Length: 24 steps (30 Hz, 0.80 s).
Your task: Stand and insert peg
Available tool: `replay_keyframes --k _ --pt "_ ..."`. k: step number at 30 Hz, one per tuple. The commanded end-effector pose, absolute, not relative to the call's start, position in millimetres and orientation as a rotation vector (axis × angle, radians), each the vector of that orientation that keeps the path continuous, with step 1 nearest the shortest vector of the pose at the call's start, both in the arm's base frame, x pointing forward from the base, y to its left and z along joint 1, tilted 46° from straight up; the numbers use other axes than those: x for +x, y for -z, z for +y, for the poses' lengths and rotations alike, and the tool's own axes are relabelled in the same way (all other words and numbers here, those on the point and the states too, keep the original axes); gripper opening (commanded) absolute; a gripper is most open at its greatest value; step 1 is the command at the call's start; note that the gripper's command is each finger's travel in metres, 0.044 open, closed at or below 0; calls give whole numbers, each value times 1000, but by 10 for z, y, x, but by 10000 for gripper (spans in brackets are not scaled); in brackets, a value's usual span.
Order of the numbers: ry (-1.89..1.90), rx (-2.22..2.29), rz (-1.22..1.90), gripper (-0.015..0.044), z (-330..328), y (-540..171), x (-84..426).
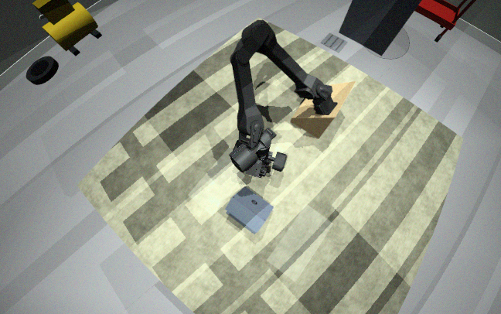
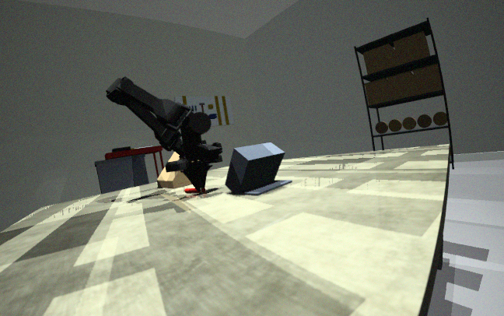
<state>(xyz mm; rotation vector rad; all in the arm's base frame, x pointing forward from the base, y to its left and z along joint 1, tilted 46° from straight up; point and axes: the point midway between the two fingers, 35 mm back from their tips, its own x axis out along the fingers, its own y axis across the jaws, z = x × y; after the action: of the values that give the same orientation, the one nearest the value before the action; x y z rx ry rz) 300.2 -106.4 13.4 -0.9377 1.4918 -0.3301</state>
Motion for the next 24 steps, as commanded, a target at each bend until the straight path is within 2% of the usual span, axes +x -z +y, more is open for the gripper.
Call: replay_keyframes --k 1,24 --pt "315 -936 1468 49 -1052 -153 2990" --pt "211 -939 1275 49 -990 -264 2890"
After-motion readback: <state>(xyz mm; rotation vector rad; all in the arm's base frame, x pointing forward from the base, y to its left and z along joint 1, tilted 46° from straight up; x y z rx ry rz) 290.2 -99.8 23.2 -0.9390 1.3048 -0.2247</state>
